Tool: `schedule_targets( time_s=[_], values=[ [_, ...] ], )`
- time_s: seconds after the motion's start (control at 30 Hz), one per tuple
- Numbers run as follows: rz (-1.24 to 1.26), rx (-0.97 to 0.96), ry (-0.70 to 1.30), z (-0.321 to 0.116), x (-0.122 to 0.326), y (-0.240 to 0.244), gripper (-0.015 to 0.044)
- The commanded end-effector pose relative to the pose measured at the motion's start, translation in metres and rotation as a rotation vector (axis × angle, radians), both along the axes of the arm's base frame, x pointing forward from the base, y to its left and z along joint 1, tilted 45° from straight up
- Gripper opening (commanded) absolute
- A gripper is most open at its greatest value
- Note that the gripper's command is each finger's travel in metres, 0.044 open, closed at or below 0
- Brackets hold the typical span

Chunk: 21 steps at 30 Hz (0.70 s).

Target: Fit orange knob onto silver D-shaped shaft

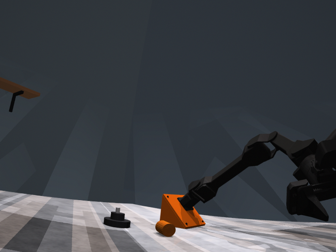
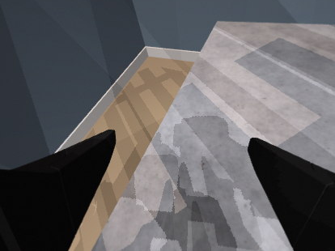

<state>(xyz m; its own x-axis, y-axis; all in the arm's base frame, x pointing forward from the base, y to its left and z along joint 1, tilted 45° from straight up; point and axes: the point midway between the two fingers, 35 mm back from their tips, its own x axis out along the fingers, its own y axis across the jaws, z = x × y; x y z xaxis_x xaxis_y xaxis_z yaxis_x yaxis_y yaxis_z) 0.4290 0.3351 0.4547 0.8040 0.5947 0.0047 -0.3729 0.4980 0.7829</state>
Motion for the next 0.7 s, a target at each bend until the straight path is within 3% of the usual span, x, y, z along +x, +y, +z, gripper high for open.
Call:
schedule_targets(
  time_s=[0.0, 0.17, 0.33, 0.5, 0.67],
  values=[
    [-0.096, -0.012, 0.183, -0.033, 0.028, -0.062, 0.0440],
    [-0.257, 0.019, 0.444, -0.076, 0.046, -0.153, 0.0440],
    [-0.448, 0.119, 0.720, -0.117, 0.037, -0.246, 0.0440],
    [-0.668, 0.293, 1.007, -0.154, -0.002, -0.335, 0.0440],
    [-0.909, 0.559, 1.308, -0.185, -0.069, -0.405, 0.0440]
  ],
)
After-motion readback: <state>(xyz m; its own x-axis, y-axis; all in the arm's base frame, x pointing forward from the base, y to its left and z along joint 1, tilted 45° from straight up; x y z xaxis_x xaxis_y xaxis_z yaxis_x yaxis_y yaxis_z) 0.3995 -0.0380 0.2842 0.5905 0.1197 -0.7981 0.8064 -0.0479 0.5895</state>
